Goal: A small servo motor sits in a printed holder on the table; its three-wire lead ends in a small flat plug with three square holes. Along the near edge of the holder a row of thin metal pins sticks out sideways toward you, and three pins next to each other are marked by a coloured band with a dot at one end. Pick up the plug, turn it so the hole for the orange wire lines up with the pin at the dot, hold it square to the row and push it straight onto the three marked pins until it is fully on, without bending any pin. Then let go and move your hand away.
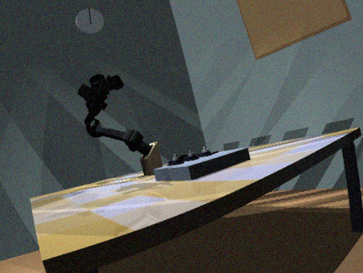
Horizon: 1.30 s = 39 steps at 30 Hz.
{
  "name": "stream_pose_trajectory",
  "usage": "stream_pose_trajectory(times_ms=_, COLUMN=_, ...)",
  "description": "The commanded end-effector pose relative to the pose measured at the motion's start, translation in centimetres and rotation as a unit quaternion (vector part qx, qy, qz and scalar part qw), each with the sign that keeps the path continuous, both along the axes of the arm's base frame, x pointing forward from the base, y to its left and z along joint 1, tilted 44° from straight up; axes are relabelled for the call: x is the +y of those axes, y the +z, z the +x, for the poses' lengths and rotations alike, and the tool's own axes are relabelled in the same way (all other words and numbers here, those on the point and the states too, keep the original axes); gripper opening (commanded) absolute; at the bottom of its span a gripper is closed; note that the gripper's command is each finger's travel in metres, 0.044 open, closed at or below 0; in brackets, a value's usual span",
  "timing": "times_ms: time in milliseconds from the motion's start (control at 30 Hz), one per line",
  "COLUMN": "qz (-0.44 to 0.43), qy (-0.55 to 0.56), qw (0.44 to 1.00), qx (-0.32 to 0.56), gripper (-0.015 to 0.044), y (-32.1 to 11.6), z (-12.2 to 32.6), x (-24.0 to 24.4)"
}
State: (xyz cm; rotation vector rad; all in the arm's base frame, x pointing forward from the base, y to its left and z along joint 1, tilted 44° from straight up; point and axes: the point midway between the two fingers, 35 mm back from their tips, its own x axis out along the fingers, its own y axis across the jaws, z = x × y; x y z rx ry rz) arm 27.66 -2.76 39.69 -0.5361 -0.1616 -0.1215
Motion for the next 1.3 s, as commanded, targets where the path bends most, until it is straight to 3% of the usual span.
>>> stream_pose_trajectory(times_ms=0, qz=0.034, qy=0.01, qw=0.999, qx=0.008, gripper=0.0115, y=-1.0, z=0.7, x=0.3)
stream_pose_trajectory(times_ms=767, qz=0.26, qy=0.065, qw=0.962, qx=0.055, gripper=0.0115, y=-7.1, z=4.1, x=2.7)
stream_pose_trajectory(times_ms=1267, qz=0.187, qy=-0.003, qw=0.96, qx=0.21, gripper=0.0115, y=-12.9, z=9.3, x=2.7)
